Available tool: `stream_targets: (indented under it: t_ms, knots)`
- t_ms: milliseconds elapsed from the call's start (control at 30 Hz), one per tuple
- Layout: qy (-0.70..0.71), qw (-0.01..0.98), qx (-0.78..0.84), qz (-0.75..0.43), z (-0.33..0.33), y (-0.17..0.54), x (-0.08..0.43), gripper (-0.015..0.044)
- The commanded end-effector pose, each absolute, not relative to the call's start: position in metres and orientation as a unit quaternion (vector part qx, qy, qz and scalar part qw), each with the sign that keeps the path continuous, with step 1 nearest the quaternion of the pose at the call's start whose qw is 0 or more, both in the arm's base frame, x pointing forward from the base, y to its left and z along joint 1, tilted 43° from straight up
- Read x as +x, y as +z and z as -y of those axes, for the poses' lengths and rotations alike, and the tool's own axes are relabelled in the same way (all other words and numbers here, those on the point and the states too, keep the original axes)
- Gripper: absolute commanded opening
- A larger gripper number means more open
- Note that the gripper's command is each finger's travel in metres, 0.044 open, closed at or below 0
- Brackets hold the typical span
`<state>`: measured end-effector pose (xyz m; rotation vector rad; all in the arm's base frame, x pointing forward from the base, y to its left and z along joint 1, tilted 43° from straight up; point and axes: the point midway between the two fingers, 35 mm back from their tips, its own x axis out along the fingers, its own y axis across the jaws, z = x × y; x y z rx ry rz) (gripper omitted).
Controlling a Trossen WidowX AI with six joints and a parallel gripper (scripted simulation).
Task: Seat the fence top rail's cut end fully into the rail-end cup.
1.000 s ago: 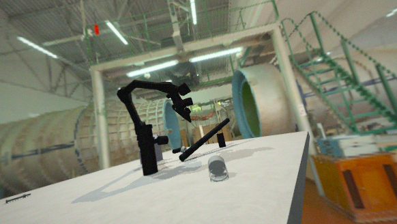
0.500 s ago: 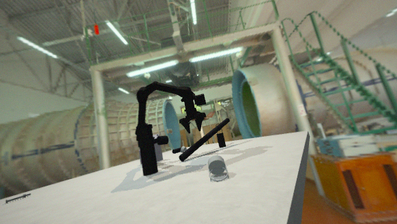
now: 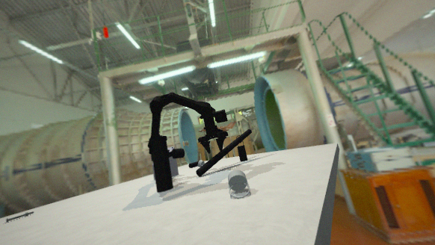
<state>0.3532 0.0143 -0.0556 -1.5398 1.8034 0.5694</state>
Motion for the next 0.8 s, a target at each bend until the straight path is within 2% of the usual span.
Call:
stream_targets:
  t_ms: [0,767]
  knots:
    - [0.219,0.342,-0.595,-0.694,-0.011,-0.059,0.353,0.0440]
    - [0.219,0.342,-0.595,-0.694,0.014,-0.086,0.351,0.0440]
